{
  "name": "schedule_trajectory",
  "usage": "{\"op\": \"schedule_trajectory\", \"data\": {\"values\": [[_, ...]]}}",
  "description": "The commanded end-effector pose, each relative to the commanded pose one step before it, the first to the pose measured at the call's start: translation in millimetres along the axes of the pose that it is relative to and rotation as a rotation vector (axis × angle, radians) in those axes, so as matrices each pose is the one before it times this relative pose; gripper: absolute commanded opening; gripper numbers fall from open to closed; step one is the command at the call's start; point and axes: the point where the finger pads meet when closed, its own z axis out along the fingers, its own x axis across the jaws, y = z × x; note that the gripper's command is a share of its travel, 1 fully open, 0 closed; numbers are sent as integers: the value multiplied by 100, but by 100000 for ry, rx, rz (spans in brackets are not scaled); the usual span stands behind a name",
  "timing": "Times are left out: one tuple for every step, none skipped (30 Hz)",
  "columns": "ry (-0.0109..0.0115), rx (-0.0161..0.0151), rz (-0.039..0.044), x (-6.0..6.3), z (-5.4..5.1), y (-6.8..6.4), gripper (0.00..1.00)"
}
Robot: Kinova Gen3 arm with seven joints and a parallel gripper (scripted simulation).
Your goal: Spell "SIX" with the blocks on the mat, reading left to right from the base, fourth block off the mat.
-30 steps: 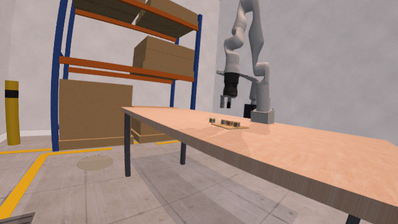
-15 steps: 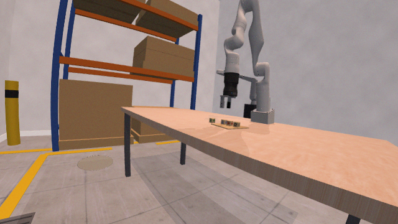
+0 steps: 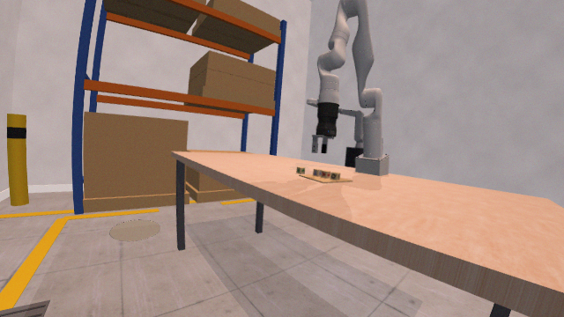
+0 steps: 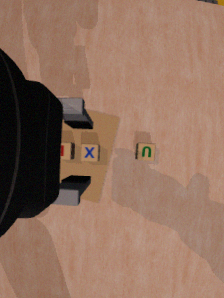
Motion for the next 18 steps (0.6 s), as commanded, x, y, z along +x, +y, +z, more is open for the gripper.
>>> {"op": "schedule_trajectory", "data": {"values": [[-137, -8, 7, -44, -27, 0, 100], [-1, 2, 1, 0, 13, 0, 100], [0, 0, 0, 0, 0, 0, 100], [0, 0, 0, 0, 0, 0, 100], [-1, 2, 1, 0, 18, 0, 100], [-2, 3, 1, 0, 25, 0, 100], [-2, 4, 1, 0, 32, 0, 100], [-3, 5, 2, 0, 39, 0, 100], [-3, 5, 2, 0, 47, 0, 100], [-3, 6, 2, 0, 55, 0, 100], [-4, 7, 2, 0, 63, 0, 100], [-4, 7, 1, 1, 72, 1, 100], [-4, 7, 1, 1, 80, 1, 100], [-2, 3, 1, 0, 90, 0, 100], [-1, 1, 1, 0, 99, 0, 100], [0, 0, 0, 0, 107, 1, 100], [1, -1, -1, 1, 115, 1, 100], [1, -1, -1, 1, 123, 1, 100]]}}
